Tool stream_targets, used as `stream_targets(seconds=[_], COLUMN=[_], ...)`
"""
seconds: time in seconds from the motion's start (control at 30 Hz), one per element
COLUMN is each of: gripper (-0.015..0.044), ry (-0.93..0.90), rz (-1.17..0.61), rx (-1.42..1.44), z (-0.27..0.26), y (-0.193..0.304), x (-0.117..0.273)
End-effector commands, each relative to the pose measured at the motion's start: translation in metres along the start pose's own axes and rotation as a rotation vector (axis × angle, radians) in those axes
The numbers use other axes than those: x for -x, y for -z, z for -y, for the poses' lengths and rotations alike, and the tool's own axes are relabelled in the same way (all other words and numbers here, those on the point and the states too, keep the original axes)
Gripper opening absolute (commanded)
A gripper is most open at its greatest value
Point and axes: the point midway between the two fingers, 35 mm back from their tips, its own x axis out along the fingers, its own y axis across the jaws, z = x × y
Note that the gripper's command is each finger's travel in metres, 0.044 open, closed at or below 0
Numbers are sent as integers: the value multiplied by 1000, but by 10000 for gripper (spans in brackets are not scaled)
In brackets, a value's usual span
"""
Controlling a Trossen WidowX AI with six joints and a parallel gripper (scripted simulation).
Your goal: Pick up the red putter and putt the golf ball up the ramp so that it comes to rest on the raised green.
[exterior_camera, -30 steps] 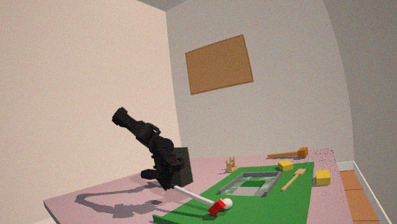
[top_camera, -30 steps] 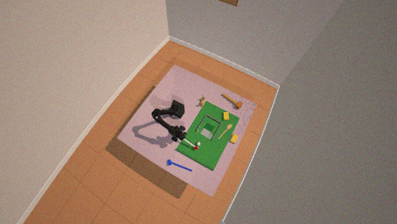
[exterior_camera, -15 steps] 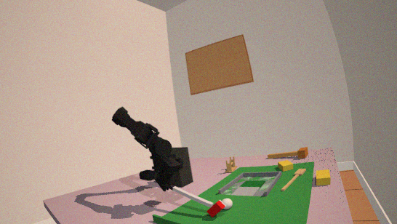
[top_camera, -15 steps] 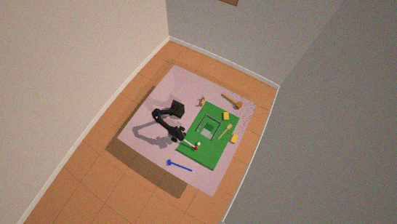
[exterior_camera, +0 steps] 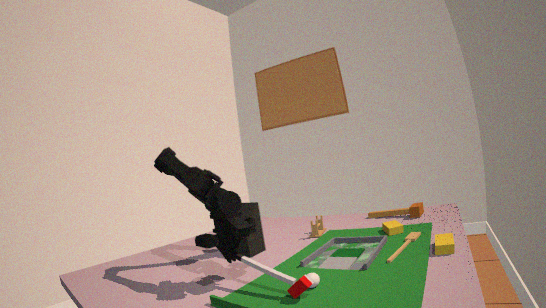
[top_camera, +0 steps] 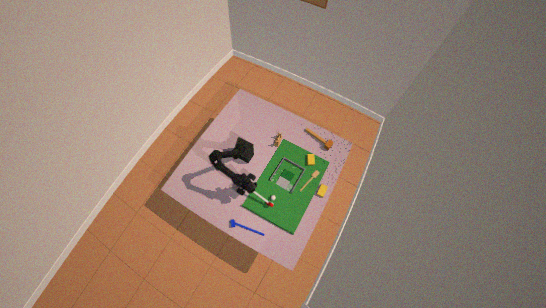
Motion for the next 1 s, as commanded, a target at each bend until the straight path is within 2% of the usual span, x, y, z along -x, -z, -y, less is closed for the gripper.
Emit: stream_targets(seconds=[0.0,0.2,0.4,0.8,0.97], gripper=[0,0,0,0,0], ry=[-18,-5,-7,-7,-6], rz=[-2,5,6,4,2], rx=[24,32,32,33,37], z=[-44,-106,-108,-108,-108], y=[-3,8,7,8,8], x=[-2,0,7,59,53])
